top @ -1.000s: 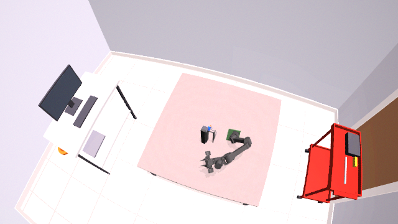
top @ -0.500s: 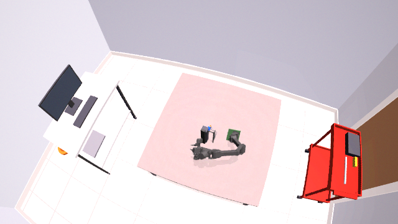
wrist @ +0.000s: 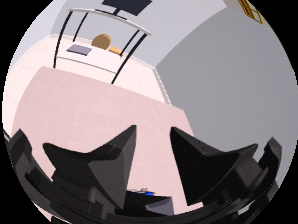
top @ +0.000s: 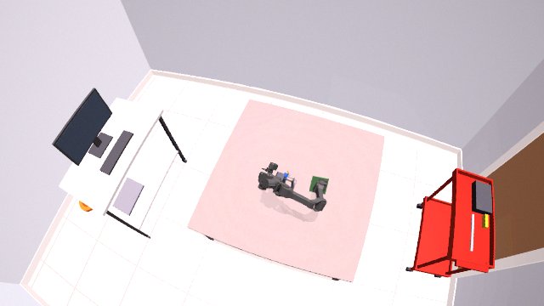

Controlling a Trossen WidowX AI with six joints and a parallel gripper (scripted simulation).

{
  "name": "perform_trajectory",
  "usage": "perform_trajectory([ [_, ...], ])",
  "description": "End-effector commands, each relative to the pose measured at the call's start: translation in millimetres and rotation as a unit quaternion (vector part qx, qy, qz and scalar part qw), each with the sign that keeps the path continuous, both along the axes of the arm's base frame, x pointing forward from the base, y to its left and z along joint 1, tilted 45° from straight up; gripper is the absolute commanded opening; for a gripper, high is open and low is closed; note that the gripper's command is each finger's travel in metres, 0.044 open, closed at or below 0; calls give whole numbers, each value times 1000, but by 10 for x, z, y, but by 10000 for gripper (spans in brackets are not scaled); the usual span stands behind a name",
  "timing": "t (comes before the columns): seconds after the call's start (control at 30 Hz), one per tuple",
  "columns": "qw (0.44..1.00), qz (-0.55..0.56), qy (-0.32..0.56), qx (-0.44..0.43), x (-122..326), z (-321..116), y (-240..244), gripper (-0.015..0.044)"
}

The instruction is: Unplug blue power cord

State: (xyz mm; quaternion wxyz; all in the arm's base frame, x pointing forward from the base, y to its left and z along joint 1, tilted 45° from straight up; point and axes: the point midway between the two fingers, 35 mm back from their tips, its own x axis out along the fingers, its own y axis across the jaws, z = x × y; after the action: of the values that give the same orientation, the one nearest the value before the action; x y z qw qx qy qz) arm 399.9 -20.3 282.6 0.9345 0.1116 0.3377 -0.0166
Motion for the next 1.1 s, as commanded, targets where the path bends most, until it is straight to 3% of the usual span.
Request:
perform_trajectory([
  [0.0, 999, -30, 45, 9, 58, -364, -375, 160],
  [0.27, 977, -91, 156, 112, -66, -997, -538, 160],
  [0.57, 903, -181, 296, 252, -329, -1690, -532, 160],
  [0.67, 836, -236, 376, 321, -544, -1972, -441, 160],
  [0.9, 537, -415, 574, 458, -1180, -2435, -122, 160],
  [1.07, 528, -420, 578, 459, -1194, -2440, -114, 160],
])
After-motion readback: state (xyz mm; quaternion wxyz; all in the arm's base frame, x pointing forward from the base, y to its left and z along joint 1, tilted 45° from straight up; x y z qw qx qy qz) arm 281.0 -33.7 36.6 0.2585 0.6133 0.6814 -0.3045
